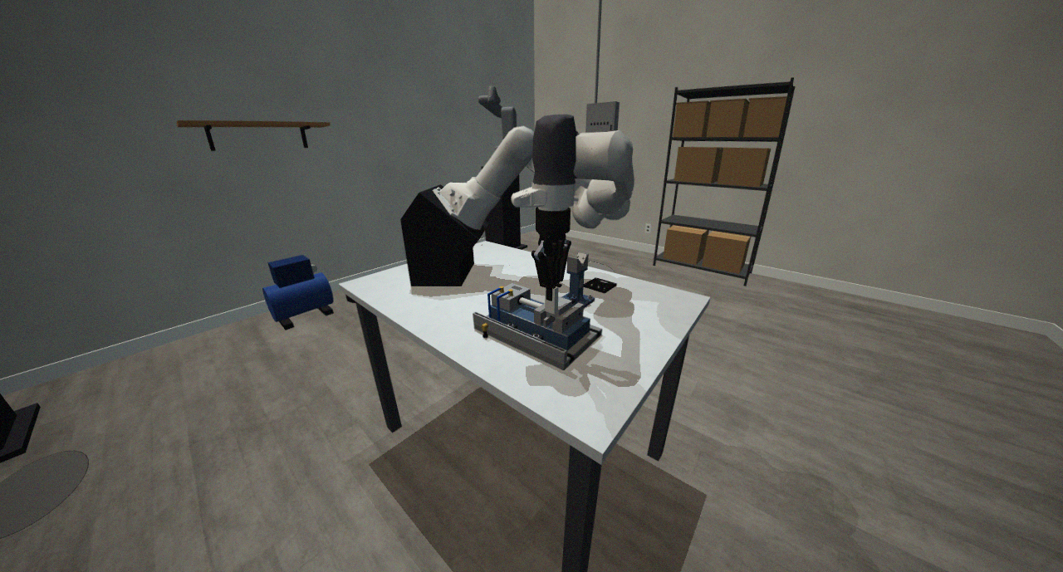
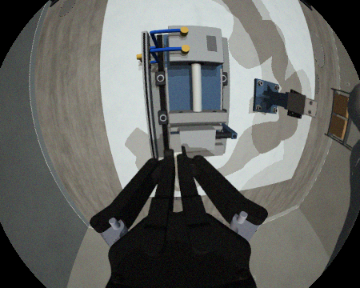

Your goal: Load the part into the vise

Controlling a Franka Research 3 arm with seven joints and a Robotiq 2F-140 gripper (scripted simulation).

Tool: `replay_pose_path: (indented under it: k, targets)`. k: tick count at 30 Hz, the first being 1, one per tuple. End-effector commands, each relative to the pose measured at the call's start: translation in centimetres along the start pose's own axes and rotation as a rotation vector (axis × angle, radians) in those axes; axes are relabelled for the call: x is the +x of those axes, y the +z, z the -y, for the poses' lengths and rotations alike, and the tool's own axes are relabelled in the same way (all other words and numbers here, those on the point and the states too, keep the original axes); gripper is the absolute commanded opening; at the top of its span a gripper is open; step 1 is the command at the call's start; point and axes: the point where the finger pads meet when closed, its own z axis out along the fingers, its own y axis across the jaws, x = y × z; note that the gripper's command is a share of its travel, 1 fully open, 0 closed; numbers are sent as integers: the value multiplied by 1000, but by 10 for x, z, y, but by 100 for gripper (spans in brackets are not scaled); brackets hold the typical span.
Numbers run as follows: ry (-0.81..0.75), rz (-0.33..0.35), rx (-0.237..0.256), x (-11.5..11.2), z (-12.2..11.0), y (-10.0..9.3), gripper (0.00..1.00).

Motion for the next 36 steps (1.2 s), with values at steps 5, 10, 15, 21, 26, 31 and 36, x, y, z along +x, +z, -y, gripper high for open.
replay_pose_path:
  k: [5,10,15,21,26,31,36]
  targets:
    - [9,-2,0,1,-2,-1,0]
    - [9,-2,0,1,-3,-1,0]
    - [9,-2,0,1,-4,-1,0]
    - [9,-2,0,1,-4,-1,0]
    - [9,-2,0,1,-5,-1,0]
    - [9,-2,0,1,-5,-1,0]
    - [9,-2,0,1,-6,-1,0]
